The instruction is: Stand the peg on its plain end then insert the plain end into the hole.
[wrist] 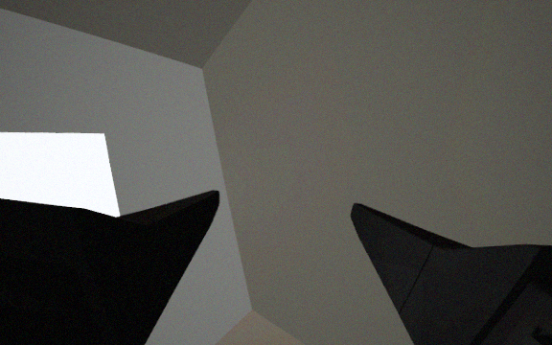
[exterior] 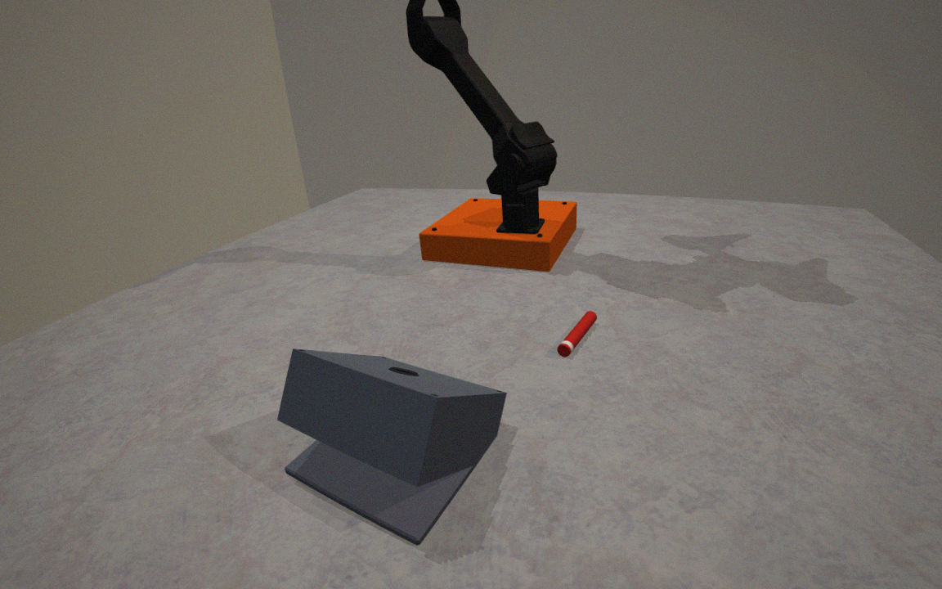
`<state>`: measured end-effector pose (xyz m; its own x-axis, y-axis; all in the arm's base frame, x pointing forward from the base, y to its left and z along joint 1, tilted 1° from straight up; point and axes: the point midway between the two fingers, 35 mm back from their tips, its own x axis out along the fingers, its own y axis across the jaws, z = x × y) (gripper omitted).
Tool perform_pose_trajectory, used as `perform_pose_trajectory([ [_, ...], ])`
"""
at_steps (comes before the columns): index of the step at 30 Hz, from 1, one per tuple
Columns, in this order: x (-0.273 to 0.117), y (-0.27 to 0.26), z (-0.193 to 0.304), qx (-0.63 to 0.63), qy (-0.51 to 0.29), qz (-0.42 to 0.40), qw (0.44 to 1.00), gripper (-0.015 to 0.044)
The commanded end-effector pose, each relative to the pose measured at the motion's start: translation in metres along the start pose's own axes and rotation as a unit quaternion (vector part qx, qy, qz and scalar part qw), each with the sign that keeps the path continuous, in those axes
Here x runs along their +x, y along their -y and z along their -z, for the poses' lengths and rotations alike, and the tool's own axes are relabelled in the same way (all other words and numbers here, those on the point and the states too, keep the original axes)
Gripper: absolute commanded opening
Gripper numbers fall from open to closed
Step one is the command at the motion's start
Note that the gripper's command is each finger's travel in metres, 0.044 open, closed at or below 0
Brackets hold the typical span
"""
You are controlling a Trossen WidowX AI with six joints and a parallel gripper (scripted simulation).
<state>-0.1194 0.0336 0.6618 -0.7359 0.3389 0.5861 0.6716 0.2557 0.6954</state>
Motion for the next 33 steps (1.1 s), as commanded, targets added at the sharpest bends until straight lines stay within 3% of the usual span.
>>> perform_pose_trajectory([
  [1,-0.002,-0.016,-0.02,0.062,0.012,-0.03,0.998,0.044],
  [18,-0.022,-0.067,-0.089,0.274,0.03,-0.15,0.95,0.044],
  [24,-0.03,-0.078,-0.102,0.292,0.019,-0.181,0.939,0.044],
  [33,-0.051,-0.104,-0.144,0.39,0.022,-0.256,0.884,0.044],
])
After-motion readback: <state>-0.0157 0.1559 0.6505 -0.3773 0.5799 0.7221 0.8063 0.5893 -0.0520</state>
